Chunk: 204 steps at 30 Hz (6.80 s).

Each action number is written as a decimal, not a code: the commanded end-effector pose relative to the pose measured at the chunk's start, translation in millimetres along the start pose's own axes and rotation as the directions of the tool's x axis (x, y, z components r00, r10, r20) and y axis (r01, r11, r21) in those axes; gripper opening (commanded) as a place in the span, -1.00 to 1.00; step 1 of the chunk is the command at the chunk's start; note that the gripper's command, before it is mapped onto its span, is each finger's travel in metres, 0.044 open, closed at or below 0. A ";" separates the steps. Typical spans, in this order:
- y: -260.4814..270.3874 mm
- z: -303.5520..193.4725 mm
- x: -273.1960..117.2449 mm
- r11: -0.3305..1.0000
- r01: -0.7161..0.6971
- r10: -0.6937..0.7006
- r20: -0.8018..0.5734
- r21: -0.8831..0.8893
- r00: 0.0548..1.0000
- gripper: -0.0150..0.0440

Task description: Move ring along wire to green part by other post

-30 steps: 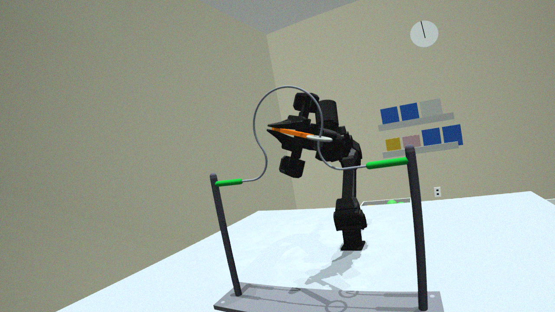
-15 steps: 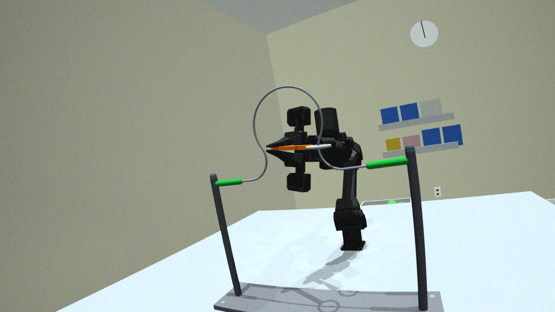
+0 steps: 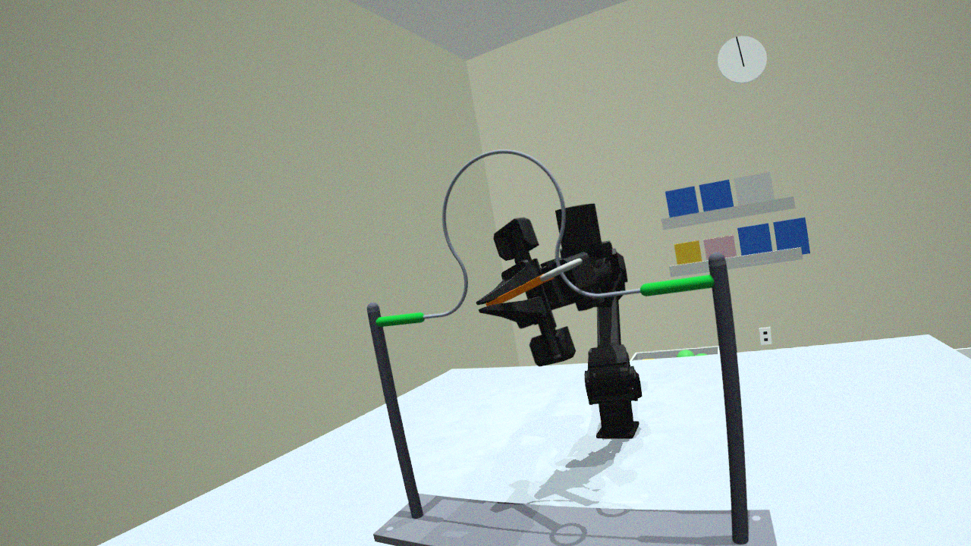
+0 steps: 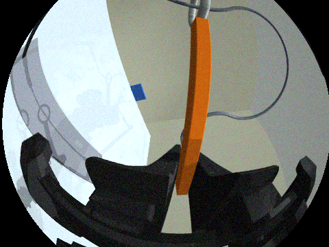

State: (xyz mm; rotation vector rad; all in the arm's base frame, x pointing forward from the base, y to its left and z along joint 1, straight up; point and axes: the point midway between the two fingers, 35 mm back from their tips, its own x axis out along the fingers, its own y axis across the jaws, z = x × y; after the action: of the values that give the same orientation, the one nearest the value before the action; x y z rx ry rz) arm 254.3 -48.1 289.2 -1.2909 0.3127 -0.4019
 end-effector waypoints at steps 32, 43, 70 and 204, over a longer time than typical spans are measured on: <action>102.9 36.5 -24.3 0.708 -0.322 0.328 0.110 0.629 0.938 -1.00; 123.6 61.9 -41.6 0.518 -0.377 0.411 0.163 0.768 0.897 -1.00; 140.2 107.2 -70.0 0.276 -0.406 0.480 0.240 0.871 0.844 -1.00; 131.5 120.2 -151.5 0.267 -0.405 0.500 0.233 0.874 0.834 0.41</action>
State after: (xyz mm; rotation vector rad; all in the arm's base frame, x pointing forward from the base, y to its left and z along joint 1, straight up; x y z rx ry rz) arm 201.0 149.3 186.9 -0.0294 0.4361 -0.0688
